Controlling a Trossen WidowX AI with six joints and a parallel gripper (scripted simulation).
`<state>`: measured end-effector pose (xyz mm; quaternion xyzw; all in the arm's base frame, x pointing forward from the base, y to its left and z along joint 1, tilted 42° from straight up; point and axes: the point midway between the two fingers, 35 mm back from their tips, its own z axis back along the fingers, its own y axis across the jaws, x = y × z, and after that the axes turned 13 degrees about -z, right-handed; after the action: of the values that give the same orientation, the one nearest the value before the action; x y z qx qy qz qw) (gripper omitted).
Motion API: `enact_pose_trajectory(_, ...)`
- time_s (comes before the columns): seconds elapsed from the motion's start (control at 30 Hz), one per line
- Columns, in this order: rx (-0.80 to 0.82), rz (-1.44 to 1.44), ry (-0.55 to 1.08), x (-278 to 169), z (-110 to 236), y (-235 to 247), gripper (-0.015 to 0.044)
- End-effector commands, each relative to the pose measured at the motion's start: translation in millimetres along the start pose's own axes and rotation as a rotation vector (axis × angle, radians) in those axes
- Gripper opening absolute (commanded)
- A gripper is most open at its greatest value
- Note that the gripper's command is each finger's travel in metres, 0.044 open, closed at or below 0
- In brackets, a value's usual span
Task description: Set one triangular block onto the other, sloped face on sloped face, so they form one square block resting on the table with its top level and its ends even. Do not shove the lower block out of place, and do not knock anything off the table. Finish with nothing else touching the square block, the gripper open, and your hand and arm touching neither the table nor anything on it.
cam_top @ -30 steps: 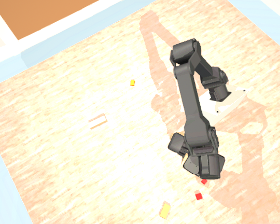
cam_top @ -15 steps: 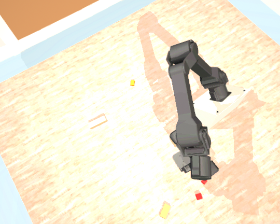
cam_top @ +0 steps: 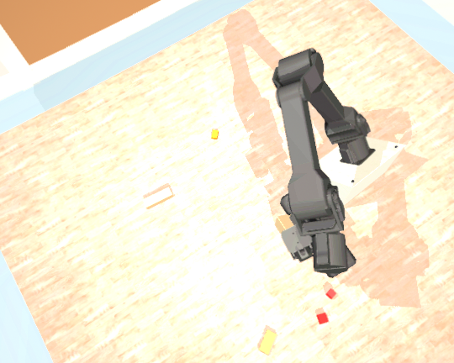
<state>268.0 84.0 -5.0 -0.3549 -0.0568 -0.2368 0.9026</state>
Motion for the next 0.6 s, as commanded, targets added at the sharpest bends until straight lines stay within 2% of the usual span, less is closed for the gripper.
enact_pose_trajectory(0.0,0.001,-0.001,0.005,-9,7,-11,0.0)
enact_pose_trajectory(0.57,-0.004,0.002,0.007,-50,32,-75,0.0)
